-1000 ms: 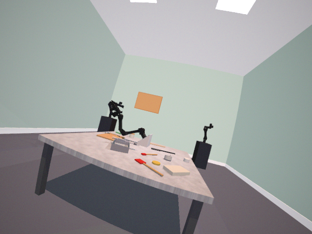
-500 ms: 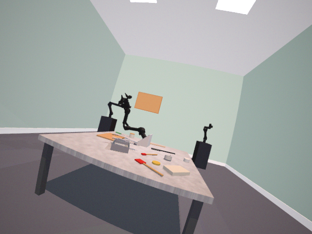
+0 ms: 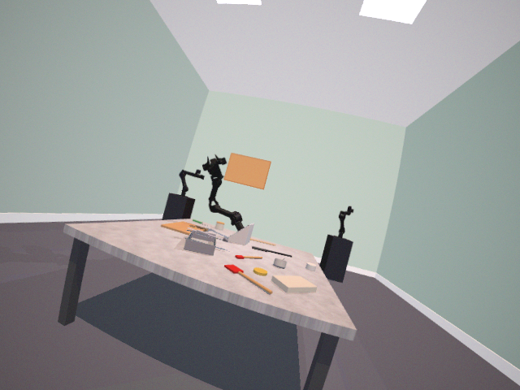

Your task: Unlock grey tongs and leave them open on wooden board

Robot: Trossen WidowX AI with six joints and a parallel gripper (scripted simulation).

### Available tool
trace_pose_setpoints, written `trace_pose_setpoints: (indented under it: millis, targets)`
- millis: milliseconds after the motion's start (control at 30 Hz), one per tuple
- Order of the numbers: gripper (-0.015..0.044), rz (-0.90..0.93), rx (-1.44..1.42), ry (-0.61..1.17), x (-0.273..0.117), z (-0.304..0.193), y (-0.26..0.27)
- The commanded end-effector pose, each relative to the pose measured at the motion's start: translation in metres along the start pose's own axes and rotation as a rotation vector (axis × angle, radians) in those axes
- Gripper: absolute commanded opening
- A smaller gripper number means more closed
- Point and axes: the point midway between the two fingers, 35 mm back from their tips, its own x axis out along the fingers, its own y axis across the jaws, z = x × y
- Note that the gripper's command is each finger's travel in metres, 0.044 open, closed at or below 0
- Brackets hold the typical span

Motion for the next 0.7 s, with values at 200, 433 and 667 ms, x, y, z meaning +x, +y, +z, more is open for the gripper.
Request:
trace_pose_setpoints:
  millis: [200, 433, 667]
  targets:
    - [0.0260, 0.001, -0.586, 0.370, 0.033, -0.131, 0.009]
    - [0.0260, 0.160, -1.088, 0.702, 0.032, -0.242, -0.011]
    - [0.0260, 0.458, -1.485, 1.047, -0.003, -0.345, -0.052]
